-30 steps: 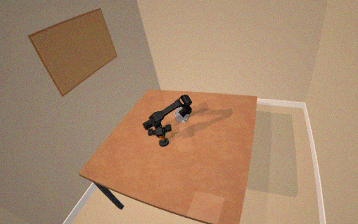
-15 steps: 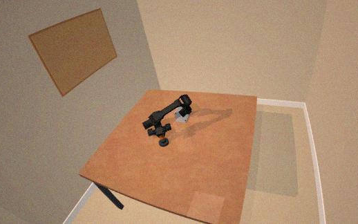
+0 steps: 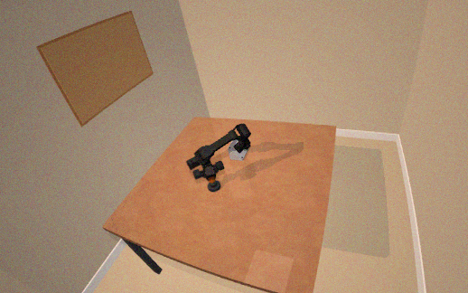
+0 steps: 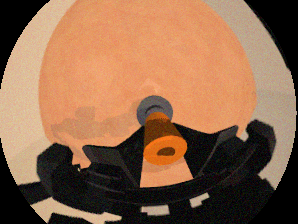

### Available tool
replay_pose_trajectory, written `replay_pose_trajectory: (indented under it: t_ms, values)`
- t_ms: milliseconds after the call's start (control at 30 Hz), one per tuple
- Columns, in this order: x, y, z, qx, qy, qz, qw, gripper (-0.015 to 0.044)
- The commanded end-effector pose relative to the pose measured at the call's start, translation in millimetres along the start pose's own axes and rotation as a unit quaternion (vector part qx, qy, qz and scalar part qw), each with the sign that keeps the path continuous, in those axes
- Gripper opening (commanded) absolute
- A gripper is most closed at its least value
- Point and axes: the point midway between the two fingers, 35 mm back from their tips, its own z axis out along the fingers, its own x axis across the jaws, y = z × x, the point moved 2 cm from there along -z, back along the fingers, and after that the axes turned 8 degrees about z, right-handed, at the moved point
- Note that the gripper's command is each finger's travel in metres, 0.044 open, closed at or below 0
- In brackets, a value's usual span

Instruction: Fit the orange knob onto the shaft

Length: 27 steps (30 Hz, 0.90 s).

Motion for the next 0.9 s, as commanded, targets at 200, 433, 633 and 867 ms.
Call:
replay_pose_trajectory:
  t_ms: [200, 433, 633, 867]
  values:
    - [-1.8, -0.2, -1.9, -0.001, -0.002, -0.005, 1.0, 0.0]
    - [-0.7, -1.8, -1.4, -0.001, -0.002, -0.005, 1.0, 0.0]
    - [-0.7, -0.8, 1.8, -0.001, -0.002, -0.005, 1.0, 0.0]
    - [-0.8, -0.6, -1.0, -0.001, -0.002, -0.005, 1.0, 0.0]
